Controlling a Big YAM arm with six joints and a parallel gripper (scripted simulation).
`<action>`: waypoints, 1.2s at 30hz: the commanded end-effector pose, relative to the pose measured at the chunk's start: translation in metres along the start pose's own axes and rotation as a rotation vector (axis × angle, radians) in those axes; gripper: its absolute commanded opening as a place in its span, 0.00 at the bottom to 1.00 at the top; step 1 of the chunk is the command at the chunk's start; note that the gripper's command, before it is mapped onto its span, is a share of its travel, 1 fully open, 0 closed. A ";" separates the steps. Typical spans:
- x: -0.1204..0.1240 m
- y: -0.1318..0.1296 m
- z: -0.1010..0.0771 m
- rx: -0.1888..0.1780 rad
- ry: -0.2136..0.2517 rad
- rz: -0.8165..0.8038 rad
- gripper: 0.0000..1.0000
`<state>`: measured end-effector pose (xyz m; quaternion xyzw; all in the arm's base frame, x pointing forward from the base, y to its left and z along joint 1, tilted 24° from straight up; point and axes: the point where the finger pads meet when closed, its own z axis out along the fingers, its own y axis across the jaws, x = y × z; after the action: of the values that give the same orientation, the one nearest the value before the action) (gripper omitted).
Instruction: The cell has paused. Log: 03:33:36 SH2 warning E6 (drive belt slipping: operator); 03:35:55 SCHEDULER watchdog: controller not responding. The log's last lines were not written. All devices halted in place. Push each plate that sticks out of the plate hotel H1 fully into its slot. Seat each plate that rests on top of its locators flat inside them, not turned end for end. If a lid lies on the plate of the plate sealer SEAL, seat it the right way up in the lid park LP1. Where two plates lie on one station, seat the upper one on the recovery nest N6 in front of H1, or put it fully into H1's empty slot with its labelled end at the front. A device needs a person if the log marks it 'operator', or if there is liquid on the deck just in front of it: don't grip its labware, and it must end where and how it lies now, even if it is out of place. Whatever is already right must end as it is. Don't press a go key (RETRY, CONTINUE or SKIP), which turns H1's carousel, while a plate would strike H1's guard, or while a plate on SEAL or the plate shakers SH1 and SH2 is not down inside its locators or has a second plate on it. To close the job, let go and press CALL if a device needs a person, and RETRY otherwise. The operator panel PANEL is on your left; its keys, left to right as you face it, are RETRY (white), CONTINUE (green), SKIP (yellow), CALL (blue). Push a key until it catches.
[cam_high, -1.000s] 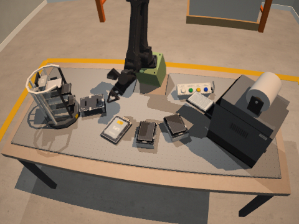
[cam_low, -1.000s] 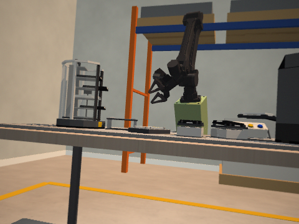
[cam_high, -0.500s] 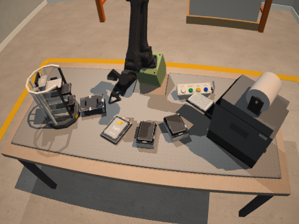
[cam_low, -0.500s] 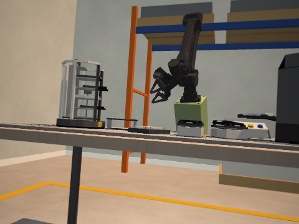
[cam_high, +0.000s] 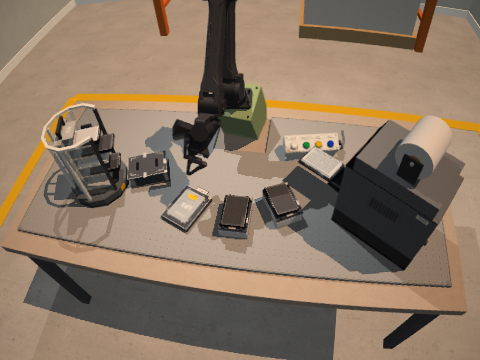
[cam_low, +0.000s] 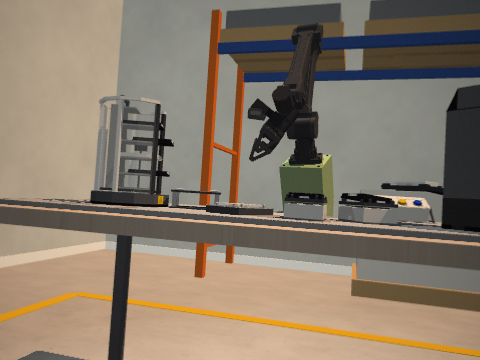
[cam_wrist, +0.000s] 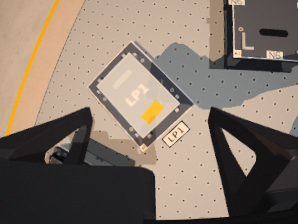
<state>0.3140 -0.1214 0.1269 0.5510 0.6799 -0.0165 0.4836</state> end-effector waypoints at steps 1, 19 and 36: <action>0.004 0.023 -0.007 -0.014 0.048 -0.120 1.00; 0.028 0.043 -0.045 -0.068 0.297 -0.579 1.00; 0.042 0.049 -0.107 -0.188 0.527 -0.995 1.00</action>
<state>0.2848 -0.0212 0.1538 0.1579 0.9467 -0.0430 0.2774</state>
